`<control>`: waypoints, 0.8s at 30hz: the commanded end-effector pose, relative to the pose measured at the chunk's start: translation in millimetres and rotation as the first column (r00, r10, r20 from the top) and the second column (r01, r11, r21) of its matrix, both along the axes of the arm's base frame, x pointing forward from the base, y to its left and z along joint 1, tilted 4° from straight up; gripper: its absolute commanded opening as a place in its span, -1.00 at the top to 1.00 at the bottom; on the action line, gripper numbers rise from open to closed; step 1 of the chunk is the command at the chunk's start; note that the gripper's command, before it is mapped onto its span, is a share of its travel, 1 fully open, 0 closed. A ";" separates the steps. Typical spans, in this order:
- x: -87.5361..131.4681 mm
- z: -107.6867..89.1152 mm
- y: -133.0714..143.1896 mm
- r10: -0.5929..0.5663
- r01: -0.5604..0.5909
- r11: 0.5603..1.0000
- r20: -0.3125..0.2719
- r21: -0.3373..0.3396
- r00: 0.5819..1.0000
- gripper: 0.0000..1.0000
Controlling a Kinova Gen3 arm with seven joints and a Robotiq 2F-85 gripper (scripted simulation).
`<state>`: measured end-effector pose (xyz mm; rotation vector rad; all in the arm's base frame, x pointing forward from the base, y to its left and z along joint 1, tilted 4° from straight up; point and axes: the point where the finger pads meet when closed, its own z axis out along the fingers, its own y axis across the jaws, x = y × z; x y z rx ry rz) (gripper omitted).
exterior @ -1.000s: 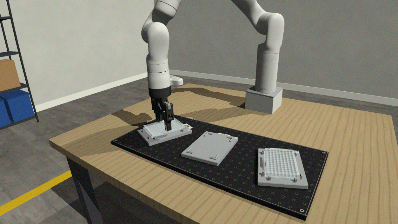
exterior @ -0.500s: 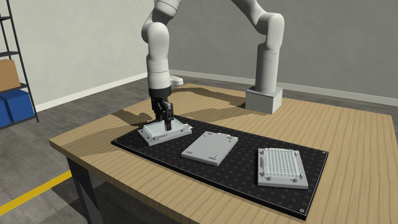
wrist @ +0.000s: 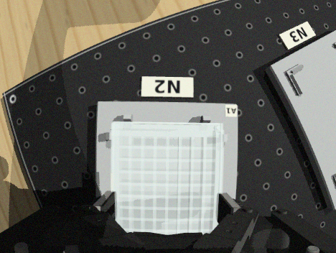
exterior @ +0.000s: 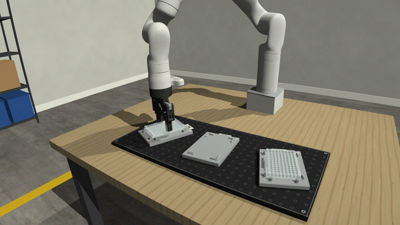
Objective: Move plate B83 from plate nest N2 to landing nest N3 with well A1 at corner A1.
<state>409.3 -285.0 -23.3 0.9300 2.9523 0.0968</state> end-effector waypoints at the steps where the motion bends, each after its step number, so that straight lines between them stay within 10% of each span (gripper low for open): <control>1: 0.6 2.3 -1.7 0.003 -0.003 1.000 0.002 -0.004 1.000 1.00; 24: -2.6 26.4 -4.6 0.009 -0.009 1.000 -0.002 -0.007 1.000 1.00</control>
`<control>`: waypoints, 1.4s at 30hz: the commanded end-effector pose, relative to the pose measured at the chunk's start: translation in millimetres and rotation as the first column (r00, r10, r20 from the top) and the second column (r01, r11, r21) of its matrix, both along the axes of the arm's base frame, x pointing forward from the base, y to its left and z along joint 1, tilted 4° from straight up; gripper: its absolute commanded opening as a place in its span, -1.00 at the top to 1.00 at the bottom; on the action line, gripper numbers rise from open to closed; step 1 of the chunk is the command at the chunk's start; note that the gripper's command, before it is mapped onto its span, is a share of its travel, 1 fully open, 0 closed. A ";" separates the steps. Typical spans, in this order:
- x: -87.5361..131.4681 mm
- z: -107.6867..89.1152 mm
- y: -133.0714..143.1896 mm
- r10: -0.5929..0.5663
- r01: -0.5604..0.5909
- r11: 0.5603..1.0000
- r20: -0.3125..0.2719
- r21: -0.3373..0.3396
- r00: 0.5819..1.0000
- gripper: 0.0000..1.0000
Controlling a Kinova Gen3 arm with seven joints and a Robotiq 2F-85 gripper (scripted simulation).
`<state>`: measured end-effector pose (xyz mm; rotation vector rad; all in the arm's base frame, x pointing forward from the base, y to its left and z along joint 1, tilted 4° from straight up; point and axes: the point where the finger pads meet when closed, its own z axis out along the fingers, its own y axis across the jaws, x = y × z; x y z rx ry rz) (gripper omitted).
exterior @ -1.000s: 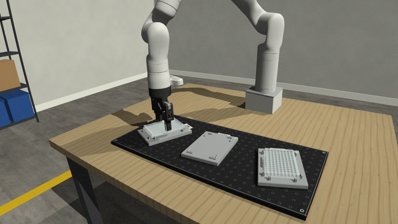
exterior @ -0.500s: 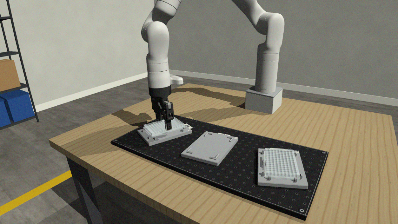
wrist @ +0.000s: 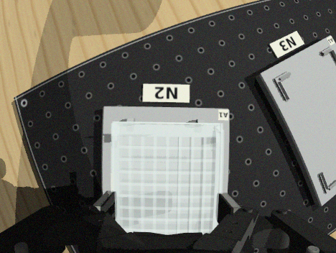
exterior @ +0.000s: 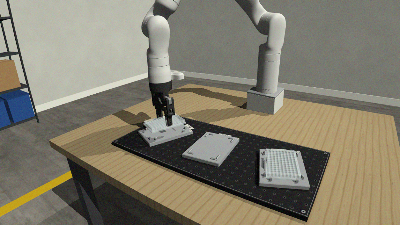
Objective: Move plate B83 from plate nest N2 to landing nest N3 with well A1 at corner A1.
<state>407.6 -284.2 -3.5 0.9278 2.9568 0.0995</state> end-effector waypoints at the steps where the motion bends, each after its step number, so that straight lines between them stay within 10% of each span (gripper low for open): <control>1: -1.0 8.0 -5.6 0.007 -0.007 1.000 0.002 -0.009 1.000 1.00; 42: -0.8 16.6 -6.4 0.007 -0.007 1.000 0.004 -0.011 1.000 1.00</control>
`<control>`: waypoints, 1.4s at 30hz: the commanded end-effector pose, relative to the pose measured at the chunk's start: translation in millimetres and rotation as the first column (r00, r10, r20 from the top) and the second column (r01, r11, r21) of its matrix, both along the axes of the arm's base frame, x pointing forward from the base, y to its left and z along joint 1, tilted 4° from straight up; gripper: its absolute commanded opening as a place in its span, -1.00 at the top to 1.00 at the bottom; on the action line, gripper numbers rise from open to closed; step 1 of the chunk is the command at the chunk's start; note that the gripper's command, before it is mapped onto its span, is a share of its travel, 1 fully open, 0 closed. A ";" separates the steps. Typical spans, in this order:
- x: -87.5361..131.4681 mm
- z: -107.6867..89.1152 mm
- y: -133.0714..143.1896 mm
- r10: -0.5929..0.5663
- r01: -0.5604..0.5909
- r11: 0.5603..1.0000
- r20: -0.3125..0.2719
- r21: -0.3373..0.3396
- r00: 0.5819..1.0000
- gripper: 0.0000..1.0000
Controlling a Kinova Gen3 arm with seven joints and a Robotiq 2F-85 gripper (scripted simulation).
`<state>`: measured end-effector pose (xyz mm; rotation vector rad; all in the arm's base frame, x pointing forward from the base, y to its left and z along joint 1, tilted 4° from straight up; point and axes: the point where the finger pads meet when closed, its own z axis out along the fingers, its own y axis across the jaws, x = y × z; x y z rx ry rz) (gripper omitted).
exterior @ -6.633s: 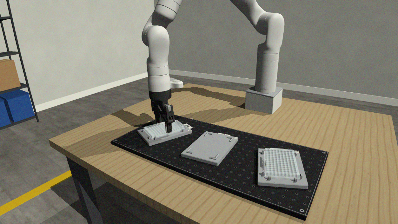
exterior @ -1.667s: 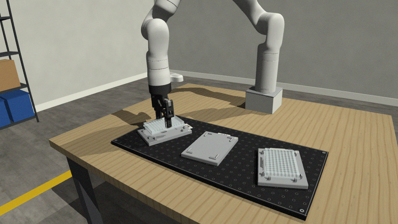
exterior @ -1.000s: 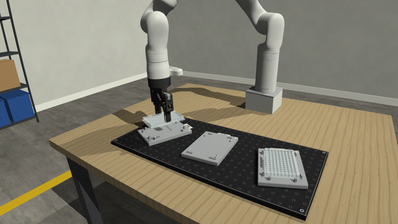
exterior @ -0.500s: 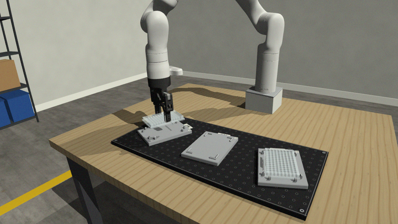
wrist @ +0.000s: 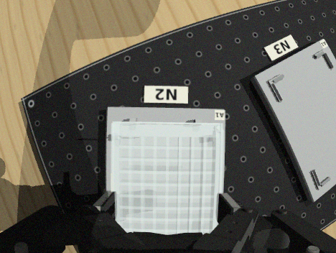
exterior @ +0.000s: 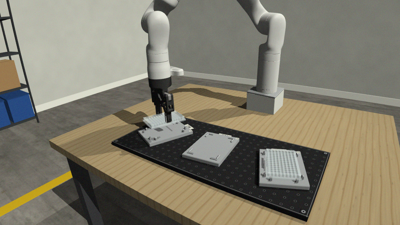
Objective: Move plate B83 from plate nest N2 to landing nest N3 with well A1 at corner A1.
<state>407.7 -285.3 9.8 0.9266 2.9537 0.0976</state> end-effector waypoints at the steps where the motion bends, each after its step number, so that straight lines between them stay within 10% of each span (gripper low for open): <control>1: -0.8 3.3 -5.3 0.007 -0.007 1.000 0.001 -0.009 1.000 1.00; 42: 18.7 8.6 80.0 0.300 -0.300 0.954 0.015 -0.030 0.954 1.00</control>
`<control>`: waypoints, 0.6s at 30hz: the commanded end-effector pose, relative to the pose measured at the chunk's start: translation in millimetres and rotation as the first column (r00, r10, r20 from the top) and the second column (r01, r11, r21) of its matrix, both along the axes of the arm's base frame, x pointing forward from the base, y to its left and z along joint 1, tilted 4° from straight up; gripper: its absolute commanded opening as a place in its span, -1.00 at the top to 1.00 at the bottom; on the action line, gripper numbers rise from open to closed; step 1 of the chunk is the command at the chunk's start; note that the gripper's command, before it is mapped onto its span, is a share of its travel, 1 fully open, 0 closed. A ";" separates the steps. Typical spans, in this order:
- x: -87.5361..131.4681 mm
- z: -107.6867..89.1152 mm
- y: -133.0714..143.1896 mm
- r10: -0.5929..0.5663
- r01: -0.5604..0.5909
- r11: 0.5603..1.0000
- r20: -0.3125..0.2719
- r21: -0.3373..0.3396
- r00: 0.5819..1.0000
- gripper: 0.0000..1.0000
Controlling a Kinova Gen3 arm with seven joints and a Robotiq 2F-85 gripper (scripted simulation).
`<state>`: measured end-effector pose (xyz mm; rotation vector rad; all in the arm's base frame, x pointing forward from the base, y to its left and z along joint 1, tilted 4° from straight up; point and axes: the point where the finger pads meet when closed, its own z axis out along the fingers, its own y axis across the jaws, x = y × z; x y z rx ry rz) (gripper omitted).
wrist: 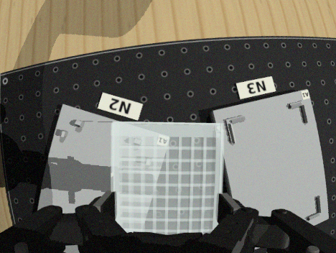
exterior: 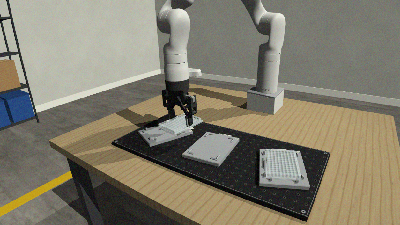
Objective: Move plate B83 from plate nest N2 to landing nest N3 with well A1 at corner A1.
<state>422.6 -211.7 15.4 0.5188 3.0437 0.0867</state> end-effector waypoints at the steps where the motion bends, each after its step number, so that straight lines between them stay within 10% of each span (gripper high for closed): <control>1: 4.7 3.3 10.2 0.052 -0.052 0.999 0.009 -0.011 0.999 1.00; 18: 14.9 6.0 59.4 0.224 -0.224 0.974 0.014 -0.022 0.974 1.00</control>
